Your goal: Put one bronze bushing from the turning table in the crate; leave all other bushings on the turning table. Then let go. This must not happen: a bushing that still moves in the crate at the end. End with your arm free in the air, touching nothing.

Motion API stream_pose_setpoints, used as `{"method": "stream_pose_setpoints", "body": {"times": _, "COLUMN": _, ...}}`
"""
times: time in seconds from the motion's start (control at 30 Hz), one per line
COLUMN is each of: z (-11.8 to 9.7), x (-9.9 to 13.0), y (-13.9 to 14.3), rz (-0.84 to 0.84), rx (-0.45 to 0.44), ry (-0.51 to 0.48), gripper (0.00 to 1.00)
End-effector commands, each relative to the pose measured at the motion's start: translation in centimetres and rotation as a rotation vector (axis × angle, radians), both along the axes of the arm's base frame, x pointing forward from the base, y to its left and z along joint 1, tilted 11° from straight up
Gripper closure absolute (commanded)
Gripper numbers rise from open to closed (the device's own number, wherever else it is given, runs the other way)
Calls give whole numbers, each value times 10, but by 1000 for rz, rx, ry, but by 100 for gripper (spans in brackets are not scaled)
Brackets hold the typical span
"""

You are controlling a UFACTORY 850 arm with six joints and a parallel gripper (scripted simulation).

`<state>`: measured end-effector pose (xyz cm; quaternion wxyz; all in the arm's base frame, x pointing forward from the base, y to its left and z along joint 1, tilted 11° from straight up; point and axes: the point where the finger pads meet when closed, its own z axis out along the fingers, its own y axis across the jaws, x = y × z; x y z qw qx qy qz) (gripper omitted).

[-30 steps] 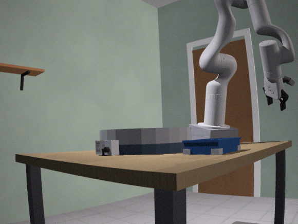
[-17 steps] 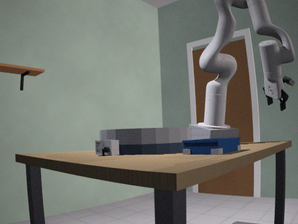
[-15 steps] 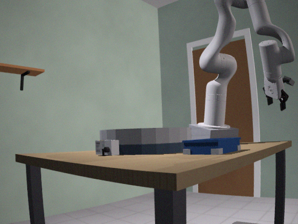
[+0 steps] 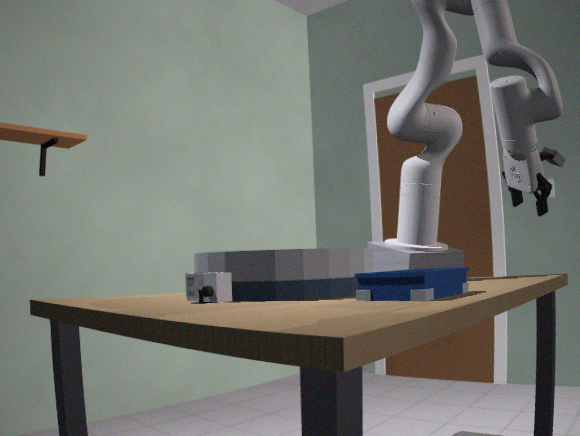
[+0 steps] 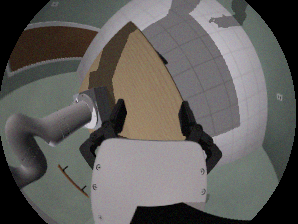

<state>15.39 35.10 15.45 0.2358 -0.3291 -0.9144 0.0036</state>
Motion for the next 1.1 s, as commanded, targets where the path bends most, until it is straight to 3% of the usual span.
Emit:
{"method": "stream_pose_setpoints", "body": {"times": 0.0, "z": -2, "x": 37, "y": -20, "rz": -22, "rx": 33, "ry": -29, "gripper": 0}}
{"method": "stream_pose_setpoints", "body": {"times": 0.1, "z": -3, "x": 43, "y": -23, "rz": -25, "rx": 37, "ry": -34, "gripper": 0}}
{"method": "stream_pose_setpoints", "body": {"times": 0.13, "z": -4, "x": 59, "y": -35, "rz": -36, "rx": 49, "ry": -50, "gripper": 0}}
{"method": "stream_pose_setpoints", "body": {"times": 0.57, "z": -11, "x": 120, "y": -91, "rz": -78, "rx": 90, "ry": -120, "gripper": 0}}
{"method": "stream_pose_setpoints", "body": {"times": 0.67, "z": -11, "x": 124, "y": -96, "rz": -81, "rx": 92, "ry": -126, "gripper": 0}}
{"method": "stream_pose_setpoints", "body": {"times": 0.7, "z": -12, "x": 136, "y": -111, "rz": -90, "rx": 99, "ry": -143, "gripper": 0}}
{"method": "stream_pose_setpoints", "body": {"times": 1.07, "z": -17, "x": 173, "y": -171, "rz": -121, "rx": 115, "ry": -206, "gripper": 0}}
